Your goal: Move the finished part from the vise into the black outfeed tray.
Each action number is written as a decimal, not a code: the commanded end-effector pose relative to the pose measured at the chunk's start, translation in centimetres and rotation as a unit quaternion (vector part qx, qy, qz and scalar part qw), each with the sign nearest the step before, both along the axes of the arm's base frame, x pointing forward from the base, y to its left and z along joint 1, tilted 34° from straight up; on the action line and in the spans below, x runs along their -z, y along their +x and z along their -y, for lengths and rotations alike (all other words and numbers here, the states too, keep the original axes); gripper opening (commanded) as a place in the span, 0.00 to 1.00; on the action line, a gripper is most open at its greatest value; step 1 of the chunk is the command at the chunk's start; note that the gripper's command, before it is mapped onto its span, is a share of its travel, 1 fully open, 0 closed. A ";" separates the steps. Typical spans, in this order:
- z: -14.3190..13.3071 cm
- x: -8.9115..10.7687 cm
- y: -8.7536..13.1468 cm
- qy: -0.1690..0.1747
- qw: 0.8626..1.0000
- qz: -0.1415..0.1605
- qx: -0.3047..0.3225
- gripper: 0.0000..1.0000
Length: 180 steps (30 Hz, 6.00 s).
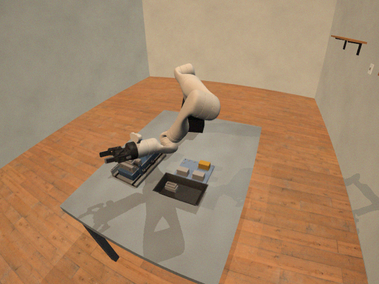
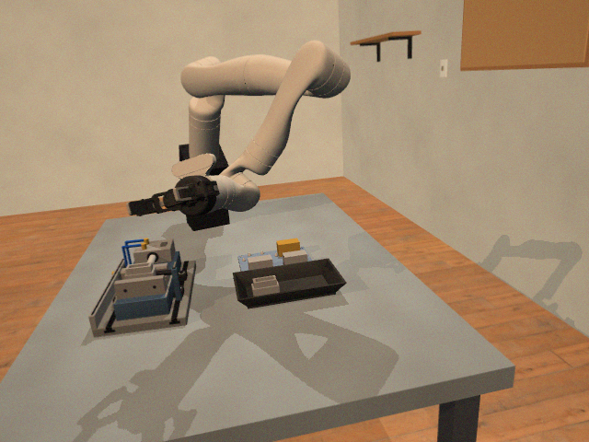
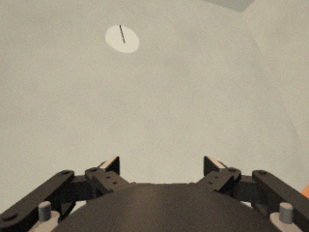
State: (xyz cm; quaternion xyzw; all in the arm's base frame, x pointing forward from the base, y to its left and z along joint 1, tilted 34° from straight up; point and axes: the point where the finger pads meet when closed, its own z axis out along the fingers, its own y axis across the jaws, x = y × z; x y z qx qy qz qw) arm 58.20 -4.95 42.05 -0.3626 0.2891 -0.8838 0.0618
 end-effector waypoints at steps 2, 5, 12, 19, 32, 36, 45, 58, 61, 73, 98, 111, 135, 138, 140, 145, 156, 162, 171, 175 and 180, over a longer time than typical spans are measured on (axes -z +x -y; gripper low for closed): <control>2.8 -0.3 -0.9 0.024 0.999 0.009 0.040 1.00; 5.5 0.0 -2.1 0.050 0.995 0.014 0.083 1.00; 11.6 1.7 -5.8 0.125 0.974 0.021 0.189 1.00; 12.4 2.1 -6.4 0.137 0.969 0.021 0.205 1.00; 14.6 3.4 -8.3 0.176 0.952 0.021 0.250 1.00; 15.3 3.9 -9.0 0.190 0.945 0.021 0.265 1.00; 15.9 4.5 -9.7 0.204 0.938 0.021 0.280 1.00; 17.6 6.3 -11.8 0.249 0.913 0.018 0.322 1.00; 17.6 6.3 -11.8 0.249 0.913 0.018 0.322 1.00; 18.4 7.7 -13.1 0.280 0.894 0.016 0.349 1.00; 19.4 11.5 -16.4 0.363 0.838 0.008 0.408 1.00; 19.4 13.1 -17.6 0.397 0.812 0.003 0.427 1.00; 18.9 15.6 -19.1 0.450 0.771 -0.004 0.452 1.00; 18.6 16.4 -19.5 0.467 0.756 -0.006 0.459 1.00; 18.6 16.4 -19.5 0.467 0.756 -0.006 0.459 1.00; 18.2 17.2 -19.9 0.485 0.741 -0.009 0.465 1.00; 17.3 18.7 -20.5 0.520 0.710 -0.014 0.475 1.00; 16.7 19.4 -20.8 0.538 0.694 -0.016 0.478 1.00; 16.1 20.1 -21.0 0.555 0.678 -0.019 0.482 1.00; 15.5 20.8 -21.1 0.573 0.662 -0.022 0.484 1.00; 14.8 21.4 -21.2 0.590 0.645 -0.024 0.485 1.00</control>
